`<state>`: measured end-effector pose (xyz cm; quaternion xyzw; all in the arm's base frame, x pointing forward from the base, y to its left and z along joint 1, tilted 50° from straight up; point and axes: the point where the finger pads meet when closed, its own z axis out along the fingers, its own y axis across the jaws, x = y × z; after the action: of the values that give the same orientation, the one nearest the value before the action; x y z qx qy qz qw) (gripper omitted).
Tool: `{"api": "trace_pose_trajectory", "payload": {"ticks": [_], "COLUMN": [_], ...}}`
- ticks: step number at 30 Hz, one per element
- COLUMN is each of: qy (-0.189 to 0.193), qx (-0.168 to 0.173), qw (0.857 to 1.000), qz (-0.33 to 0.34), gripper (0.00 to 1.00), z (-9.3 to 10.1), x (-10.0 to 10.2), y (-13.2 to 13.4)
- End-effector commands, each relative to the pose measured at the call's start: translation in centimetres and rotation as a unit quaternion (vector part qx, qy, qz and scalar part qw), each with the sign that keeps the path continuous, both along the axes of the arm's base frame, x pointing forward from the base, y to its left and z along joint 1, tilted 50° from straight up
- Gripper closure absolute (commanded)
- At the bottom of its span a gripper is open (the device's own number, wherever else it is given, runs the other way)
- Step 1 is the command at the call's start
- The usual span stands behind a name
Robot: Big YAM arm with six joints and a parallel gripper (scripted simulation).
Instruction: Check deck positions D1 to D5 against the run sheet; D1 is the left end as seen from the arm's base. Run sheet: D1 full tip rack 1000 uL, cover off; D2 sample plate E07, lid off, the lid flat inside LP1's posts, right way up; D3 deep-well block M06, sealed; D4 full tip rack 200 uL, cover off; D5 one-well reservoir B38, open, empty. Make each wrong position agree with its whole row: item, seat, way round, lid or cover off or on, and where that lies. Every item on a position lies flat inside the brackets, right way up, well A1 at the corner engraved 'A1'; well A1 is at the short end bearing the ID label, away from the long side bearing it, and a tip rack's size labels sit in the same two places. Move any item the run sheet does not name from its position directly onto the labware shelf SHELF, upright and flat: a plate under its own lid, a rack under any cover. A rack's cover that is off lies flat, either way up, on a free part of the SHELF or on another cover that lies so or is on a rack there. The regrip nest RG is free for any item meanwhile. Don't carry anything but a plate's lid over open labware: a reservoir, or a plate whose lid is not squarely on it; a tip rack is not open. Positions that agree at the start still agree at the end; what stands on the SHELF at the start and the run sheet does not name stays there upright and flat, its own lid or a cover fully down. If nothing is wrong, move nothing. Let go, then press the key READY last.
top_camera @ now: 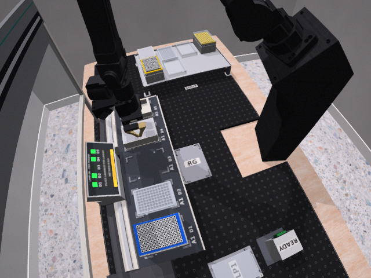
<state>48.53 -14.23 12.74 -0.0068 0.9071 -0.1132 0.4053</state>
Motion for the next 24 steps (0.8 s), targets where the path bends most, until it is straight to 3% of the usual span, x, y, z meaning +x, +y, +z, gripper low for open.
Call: {"api": "trace_pose_trajectory", "payload": {"ticks": [1, 13, 16, 24], "qy": [-0.014, -0.013, -0.019, -0.012], "qx": [-0.002, -0.002, -0.003, -0.001], "qw": [1.000, 1.000, 1.000, 1.000], "qz": [0.002, 0.002, 0.002, 0.002], "gripper": [0.00, 0.00, 0.00, 0.00], "z": [0.6, -0.9, -0.3, -1.9], "x": [1.2, 2.6, 2.7, 3.6], "y": [0.2, -0.2, -0.3, -0.5]}}
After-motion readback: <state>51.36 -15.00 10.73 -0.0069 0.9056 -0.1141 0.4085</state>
